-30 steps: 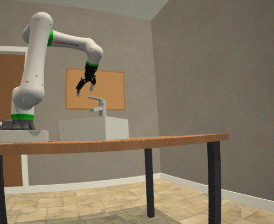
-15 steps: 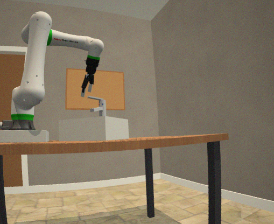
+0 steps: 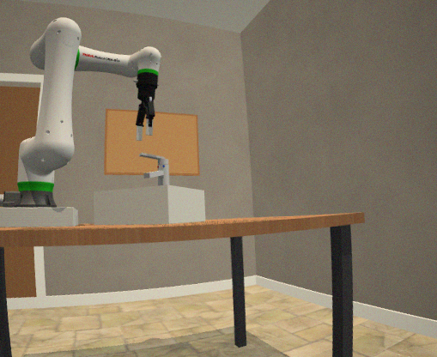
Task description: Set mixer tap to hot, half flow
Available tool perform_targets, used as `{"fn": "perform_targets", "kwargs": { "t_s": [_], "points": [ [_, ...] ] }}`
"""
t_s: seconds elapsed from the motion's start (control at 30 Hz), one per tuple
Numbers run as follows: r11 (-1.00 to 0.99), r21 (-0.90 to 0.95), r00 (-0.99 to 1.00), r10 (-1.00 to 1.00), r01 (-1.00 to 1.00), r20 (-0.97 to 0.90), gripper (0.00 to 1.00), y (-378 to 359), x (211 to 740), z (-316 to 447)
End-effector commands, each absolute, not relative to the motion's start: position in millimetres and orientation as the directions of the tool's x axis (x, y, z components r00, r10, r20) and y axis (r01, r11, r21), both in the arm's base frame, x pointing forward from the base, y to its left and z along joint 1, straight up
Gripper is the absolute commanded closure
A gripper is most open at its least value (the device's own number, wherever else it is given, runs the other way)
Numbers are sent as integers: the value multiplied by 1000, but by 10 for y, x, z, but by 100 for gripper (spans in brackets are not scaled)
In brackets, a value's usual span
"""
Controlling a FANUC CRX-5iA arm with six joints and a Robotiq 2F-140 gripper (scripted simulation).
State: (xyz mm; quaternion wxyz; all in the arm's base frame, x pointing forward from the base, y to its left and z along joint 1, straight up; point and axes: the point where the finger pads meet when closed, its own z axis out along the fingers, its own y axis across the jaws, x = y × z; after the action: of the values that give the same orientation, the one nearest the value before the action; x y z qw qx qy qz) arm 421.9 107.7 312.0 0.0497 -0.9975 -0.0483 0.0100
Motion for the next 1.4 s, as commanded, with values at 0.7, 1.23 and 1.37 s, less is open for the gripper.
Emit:
{"fn": "perform_targets", "kwargs": {
  "t_s": [0.7,1.23,1.37],
  "points": [
    [-976,0,976,216,216,1,100,728,4207,3226],
    [-976,0,976,216,216,1,100,728,4207,3226],
    [-976,0,976,216,216,1,100,728,4207,3226]
  ]
}}
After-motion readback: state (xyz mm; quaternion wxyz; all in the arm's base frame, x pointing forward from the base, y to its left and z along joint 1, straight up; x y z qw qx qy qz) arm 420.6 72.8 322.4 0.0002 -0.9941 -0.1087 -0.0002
